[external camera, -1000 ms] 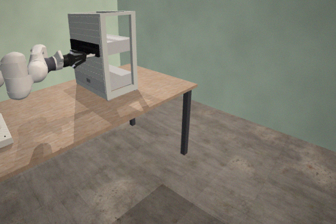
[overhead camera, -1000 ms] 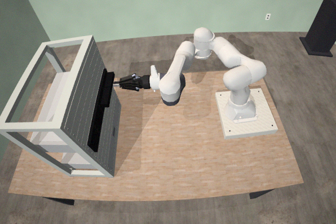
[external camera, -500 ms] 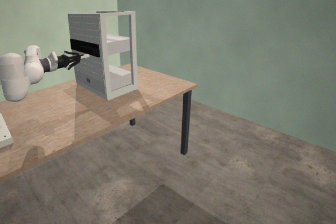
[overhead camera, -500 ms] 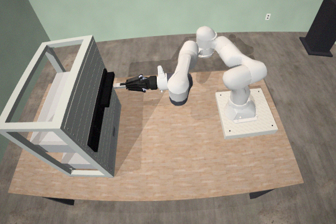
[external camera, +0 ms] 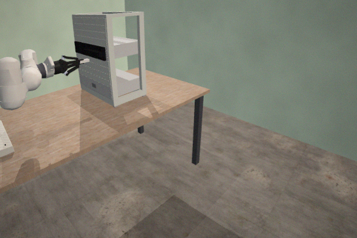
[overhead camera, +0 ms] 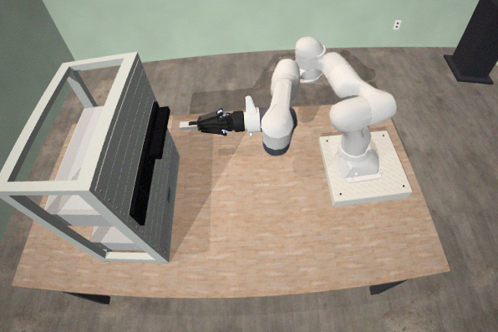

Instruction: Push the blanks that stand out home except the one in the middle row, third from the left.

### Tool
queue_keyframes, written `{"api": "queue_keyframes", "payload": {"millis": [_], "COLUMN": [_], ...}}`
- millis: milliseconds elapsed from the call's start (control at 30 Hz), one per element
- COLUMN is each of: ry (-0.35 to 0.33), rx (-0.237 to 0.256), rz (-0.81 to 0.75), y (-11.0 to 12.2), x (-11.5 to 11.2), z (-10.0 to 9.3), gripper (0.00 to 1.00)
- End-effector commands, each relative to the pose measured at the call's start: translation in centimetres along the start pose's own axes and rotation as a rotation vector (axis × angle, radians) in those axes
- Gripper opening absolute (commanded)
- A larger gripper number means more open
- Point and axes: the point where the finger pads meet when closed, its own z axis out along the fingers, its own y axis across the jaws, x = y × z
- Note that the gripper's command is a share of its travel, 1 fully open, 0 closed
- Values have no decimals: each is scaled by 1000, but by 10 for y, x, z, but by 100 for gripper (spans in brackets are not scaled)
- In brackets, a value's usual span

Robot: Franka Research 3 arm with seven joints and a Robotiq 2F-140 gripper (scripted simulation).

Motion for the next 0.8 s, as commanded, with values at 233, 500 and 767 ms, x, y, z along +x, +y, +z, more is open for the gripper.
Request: {"api": "queue_keyframes", "payload": {"millis": [233, 500, 767], "ry": [8, 8, 8], "rx": [3, 3, 3], "rz": [-7, -7, -7], "y": [-31, -31, -31], "x": [15, 15, 15], "z": [-8, 12, 32], "gripper": [0, 0, 0]}}
